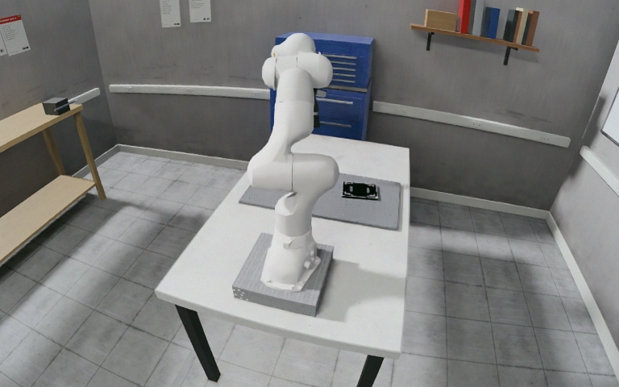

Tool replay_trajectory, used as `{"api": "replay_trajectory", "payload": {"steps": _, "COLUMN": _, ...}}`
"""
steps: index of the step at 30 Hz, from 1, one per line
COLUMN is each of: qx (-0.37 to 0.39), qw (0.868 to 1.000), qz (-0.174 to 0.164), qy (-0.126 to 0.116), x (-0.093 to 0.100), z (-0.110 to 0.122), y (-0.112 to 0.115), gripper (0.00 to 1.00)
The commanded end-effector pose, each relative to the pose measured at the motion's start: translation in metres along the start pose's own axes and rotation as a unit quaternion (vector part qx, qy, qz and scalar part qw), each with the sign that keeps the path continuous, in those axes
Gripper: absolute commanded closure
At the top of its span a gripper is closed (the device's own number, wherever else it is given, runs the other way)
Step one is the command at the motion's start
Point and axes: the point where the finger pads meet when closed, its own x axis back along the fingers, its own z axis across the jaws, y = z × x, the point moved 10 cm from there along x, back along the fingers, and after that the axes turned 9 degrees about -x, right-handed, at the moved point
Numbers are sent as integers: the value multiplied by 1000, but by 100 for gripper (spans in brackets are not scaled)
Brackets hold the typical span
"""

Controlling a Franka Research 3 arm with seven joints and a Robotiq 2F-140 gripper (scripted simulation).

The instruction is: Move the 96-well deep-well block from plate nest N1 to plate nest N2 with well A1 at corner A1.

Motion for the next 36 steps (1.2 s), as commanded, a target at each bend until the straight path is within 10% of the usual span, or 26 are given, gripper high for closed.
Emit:
{"api": "replay_trajectory", "payload": {"steps": 1, "qx": 0, "qw": 1000, "qz": 0, "qy": 0, "x": 0, "z": 0, "y": 0, "gripper": 0}}
{"api": "replay_trajectory", "payload": {"steps": 20, "qx": -3, "qw": 1000, "qz": -1, "qy": -3, "x": -2, "z": -1, "y": 2, "gripper": 0}}
{"api": "replay_trajectory", "payload": {"steps": 36, "qx": -58, "qw": 997, "qz": -18, "qy": -52, "x": -42, "z": -19, "y": 30, "gripper": 0}}
